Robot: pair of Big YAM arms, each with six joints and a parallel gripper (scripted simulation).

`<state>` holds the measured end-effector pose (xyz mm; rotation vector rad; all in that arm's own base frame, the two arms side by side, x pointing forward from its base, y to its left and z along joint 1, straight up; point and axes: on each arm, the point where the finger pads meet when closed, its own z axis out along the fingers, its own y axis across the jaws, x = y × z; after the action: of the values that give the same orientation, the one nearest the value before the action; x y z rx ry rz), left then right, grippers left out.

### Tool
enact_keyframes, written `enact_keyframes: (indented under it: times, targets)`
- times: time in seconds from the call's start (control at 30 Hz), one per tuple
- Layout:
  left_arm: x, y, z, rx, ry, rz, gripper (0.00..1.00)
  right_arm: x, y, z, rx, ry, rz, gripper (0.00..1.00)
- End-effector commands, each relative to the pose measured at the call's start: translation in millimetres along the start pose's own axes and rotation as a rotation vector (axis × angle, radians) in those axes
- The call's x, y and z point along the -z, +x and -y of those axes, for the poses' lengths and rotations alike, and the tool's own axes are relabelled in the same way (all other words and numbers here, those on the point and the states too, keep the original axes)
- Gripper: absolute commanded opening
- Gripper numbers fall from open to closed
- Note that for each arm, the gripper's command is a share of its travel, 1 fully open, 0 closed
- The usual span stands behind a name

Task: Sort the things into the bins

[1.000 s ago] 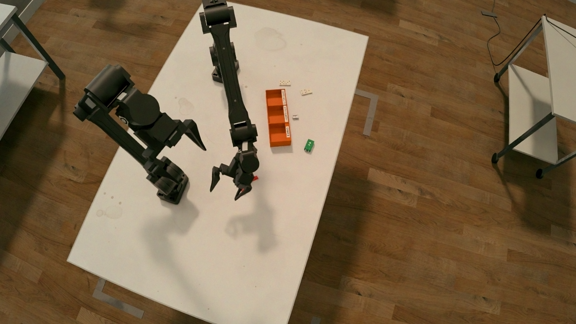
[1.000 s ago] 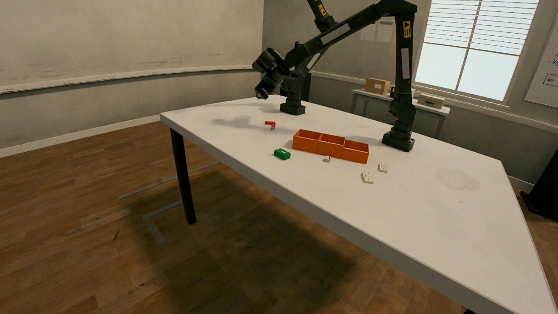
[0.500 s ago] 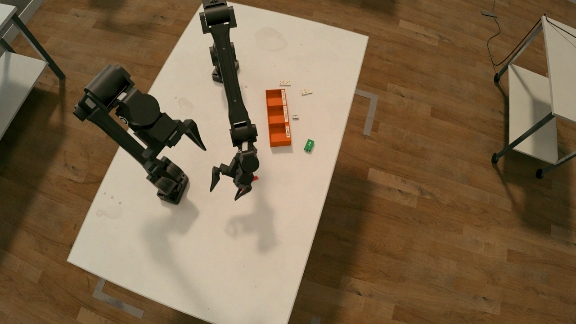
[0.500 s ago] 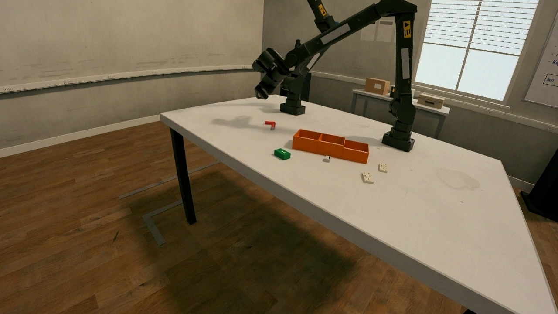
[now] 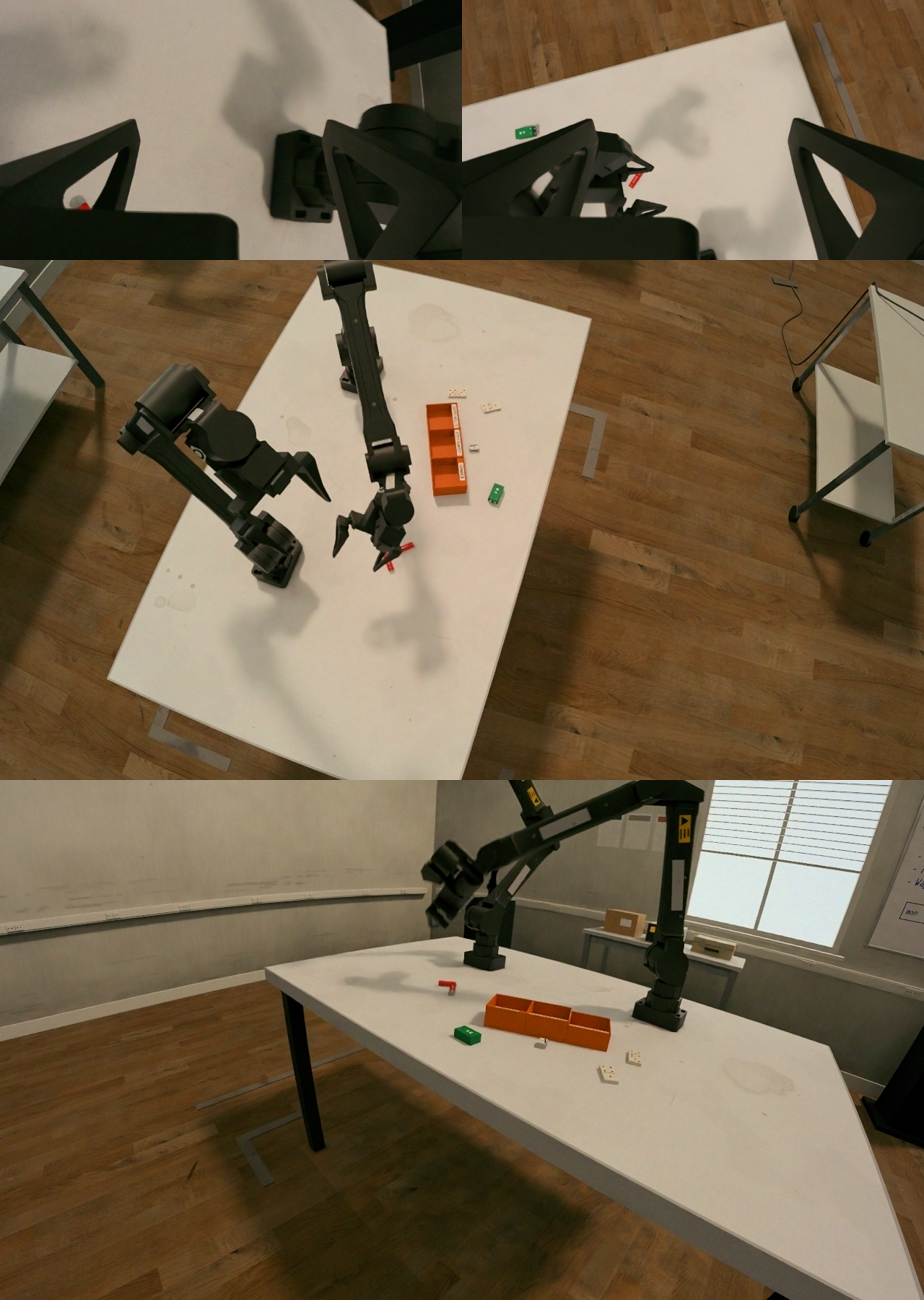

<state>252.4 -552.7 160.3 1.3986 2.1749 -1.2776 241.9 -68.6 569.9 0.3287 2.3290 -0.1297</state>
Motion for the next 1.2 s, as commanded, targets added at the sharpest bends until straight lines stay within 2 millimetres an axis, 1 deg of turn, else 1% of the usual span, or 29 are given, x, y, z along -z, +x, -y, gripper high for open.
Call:
enact_keyframes:
  times: [0.0,0.03,0.07,0.1,0.13,0.17,0.2,0.27,0.33,0.43,0.5,0.6,0.67,0.73,0.8,0.83,0.9,0.93,0.97,1.0,1.07,1.17]
  targets:
    - [31.8,-61.8,31.7,-0.060,0.007,0.073,1.00,28.9,-17.9,-3.2,0.015,-0.008,0.094,1.00]
    - [35.3,-67.8,35.2,-0.060,0.007,0.073,1.00,28.9,-17.9,-3.2,0.015,-0.008,0.094,1.00]
    - [33.5,-69.8,33.9,-0.053,0.006,0.065,1.00,28.9,-17.9,-3.2,0.015,-0.008,0.094,1.00]
    - [21.5,-61.6,23.3,-0.034,0.004,0.041,1.00,28.9,-17.9,-3.2,0.015,-0.008,0.094,1.00]
    - [45.6,-68.8,33.9,-0.009,-0.030,0.067,1.00,28.9,-17.9,-3.2,0.015,-0.008,0.094,1.00]
    - [55.3,-68.1,26.0,0.028,-0.074,0.073,1.00,28.9,-17.9,-3.2,0.015,-0.008,0.094,1.00]
    - [52.9,-34.9,11.6,0.086,-0.104,0.028,1.00,28.9,-17.9,-3.2,0.015,-0.008,0.094,1.00]
    - [67.4,-33.1,5.0,0.086,-0.098,0.027,1.00,28.9,-17.9,-3.2,0.015,-0.008,0.094,1.00]
    - [67.4,-33.1,5.0,0.086,-0.098,0.027,1.00,28.9,-17.9,-3.2,0.015,-0.008,0.094,1.00]
    - [86.5,-22.6,-8.7,0.185,-0.189,0.007,1.00,28.9,-17.9,-3.2,0.015,-0.008,0.094,1.00]
    - [95.6,-17.1,-14.1,0.185,-0.183,0.007,1.00,28.9,-17.9,-3.2,0.015,-0.008,0.094,1.00]
    - [114.8,-4.9,-26.0,0.283,-0.273,-0.013,1.00,28.9,-17.9,-3.2,0.015,-0.008,0.094,1.00]
    - [124.3,1.5,-30.5,0.283,-0.267,-0.014,1.00,28.9,-17.9,-3.2,0.015,-0.008,0.094,1.00]
    - [137.3,10.6,-37.6,0.359,-0.338,-0.029,1.00,28.9,-17.9,-3.2,0.015,-0.008,0.094,1.00]
    - [149.9,19.6,-43.6,0.380,-0.357,-0.034,1.00,28.9,-17.9,-3.2,0.015,-0.008,0.094,1.00]
    - [153.3,22.3,-44.3,0.381,-0.350,-0.035,1.00,28.9,-17.9,-3.2,0.015,-0.008,0.094,1.00]
    - [153.3,22.3,-44.3,0.381,-0.350,-0.035,1.00,28.9,-17.9,-3.2,0.015,-0.008,0.094,1.00]
    - [160.0,27.4,-47.6,0.418,-0.389,-0.043,1.00,28.9,-17.9,-3.2,0.015,-0.008,0.094,1.00]
    - [168.5,25.3,-48.6,0.448,-0.420,-0.040,1.00,28.9,-17.9,-3.2,0.015,-0.008,0.094,1.00]
    - [172.6,37.3,-52.3,0.477,-0.438,-0.056,1.00,28.9,-17.9,-3.2,0.015,-0.008,0.094,1.00]
    - [182.2,45.3,-55.1,0.477,-0.432,-0.056,1.00,28.9,-17.9,-3.2,0.015,-0.008,0.094,1.00]
    - [201.4,61.4,-61.2,0.572,-0.519,-0.078,1.00,28.9,-17.9,-3.2,0.015,-0.008,0.094,1.00]
